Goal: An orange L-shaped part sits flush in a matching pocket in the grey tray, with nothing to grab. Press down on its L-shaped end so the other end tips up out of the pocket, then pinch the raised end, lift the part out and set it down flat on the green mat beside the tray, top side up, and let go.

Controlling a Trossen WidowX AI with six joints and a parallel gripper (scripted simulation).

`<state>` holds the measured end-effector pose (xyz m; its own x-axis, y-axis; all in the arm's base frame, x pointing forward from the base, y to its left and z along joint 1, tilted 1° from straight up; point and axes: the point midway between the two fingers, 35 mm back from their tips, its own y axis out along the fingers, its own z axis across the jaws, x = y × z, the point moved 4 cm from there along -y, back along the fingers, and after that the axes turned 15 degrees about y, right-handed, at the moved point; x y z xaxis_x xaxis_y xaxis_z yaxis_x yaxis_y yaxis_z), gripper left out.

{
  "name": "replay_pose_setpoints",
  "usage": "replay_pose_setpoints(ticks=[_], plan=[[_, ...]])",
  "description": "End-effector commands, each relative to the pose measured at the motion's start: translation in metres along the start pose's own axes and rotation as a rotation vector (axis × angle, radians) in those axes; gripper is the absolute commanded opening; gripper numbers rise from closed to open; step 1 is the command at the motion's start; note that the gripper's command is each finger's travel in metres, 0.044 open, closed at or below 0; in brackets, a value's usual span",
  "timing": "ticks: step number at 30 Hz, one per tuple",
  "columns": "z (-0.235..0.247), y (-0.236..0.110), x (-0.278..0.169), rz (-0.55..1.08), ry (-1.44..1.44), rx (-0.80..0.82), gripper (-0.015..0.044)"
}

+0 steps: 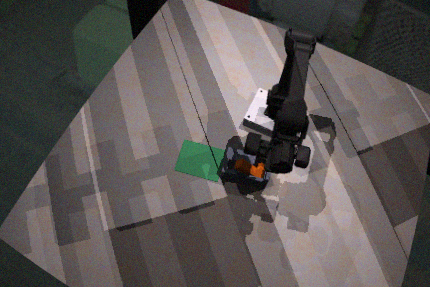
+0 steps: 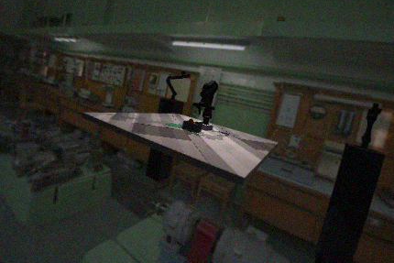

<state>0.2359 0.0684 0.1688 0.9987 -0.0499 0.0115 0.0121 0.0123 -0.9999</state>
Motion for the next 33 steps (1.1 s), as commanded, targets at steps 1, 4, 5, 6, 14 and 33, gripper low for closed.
replay_pose_setpoints(ticks=[1,4,5,6,14,33], plan=[[0.0,0.0,0.0,-0.002,0.001,0.001,0.018],[0.0,0.0,0.0,-0.002,0.001,0.001,0.018],[0.0,0.0,0.0,-0.002,0.001,0.001,0.018],[0.0,0.0,0.0,-0.002,0.001,0.001,0.018],[0.0,0.0,0.0,-0.002,0.001,0.001,0.018],[-0.057,-0.003,0.025,-0.002,1.291,-0.016,0.028]])
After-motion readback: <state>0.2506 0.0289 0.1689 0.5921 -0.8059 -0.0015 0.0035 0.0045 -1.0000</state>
